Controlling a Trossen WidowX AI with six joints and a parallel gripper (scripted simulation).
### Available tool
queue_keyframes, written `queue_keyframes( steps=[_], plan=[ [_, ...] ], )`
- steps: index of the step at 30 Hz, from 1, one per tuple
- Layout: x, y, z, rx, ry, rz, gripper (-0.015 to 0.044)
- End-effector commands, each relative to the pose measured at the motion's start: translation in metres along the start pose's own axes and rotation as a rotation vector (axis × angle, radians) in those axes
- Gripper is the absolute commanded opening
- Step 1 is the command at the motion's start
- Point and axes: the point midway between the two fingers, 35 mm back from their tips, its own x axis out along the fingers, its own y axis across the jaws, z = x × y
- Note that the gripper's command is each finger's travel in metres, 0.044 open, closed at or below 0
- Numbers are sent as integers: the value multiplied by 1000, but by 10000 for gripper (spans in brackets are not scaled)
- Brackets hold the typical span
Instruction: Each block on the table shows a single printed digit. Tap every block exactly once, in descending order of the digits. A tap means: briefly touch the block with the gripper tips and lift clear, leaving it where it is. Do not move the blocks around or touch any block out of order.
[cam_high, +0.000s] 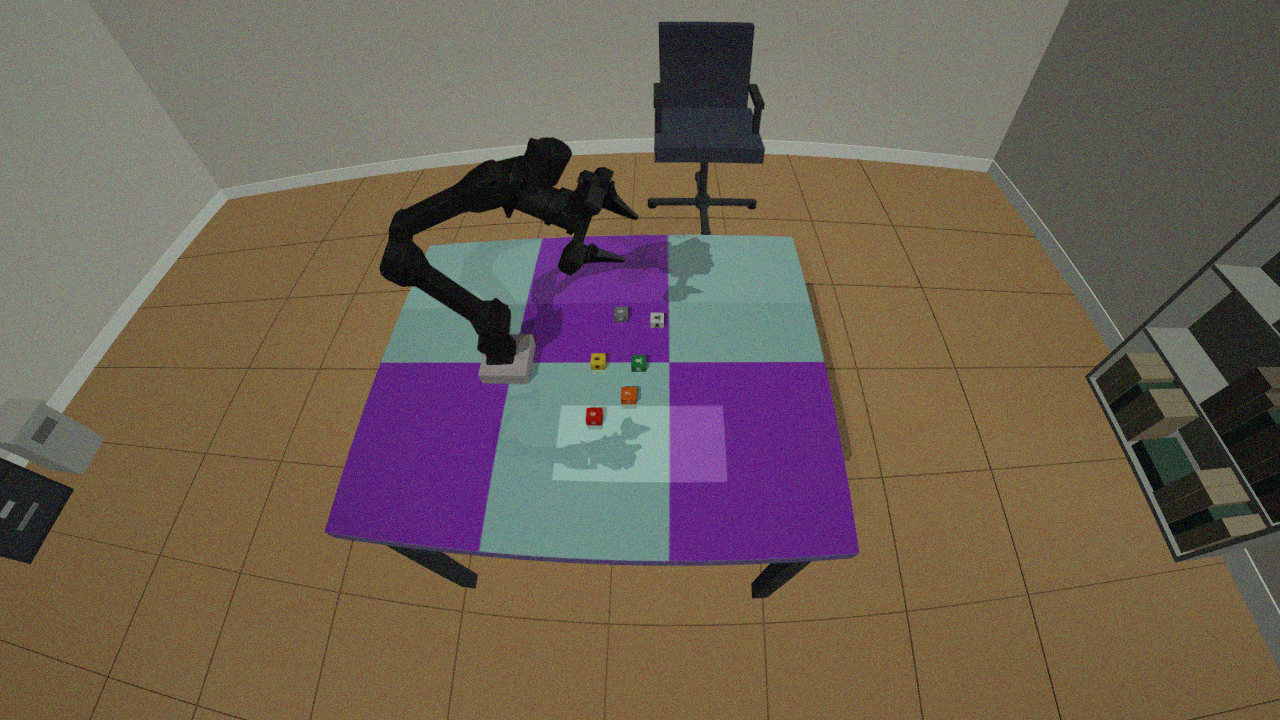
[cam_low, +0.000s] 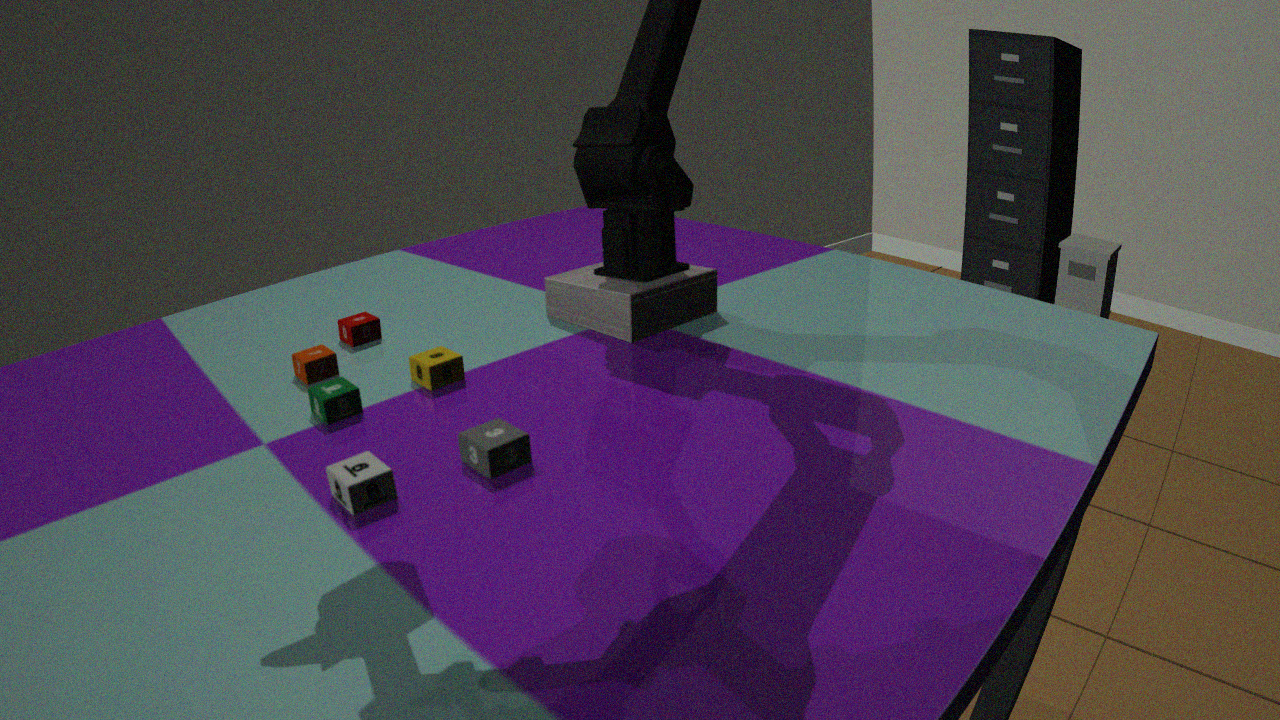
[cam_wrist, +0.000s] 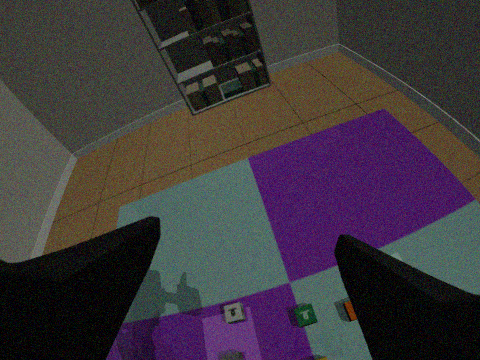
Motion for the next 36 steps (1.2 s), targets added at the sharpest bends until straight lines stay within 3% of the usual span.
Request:
queue_keyframes(
  steps=[1, 8, 16, 36],
  plan=[
    [43, -57, -29, -183, 208, -184, 400],
    [70, -143, -77, -371, 579, -315, 400],
    [63, -219, -135, -450, 986, -247, 400],
    [62, -221, -137, -450, 998, -241, 400]
  ],
)
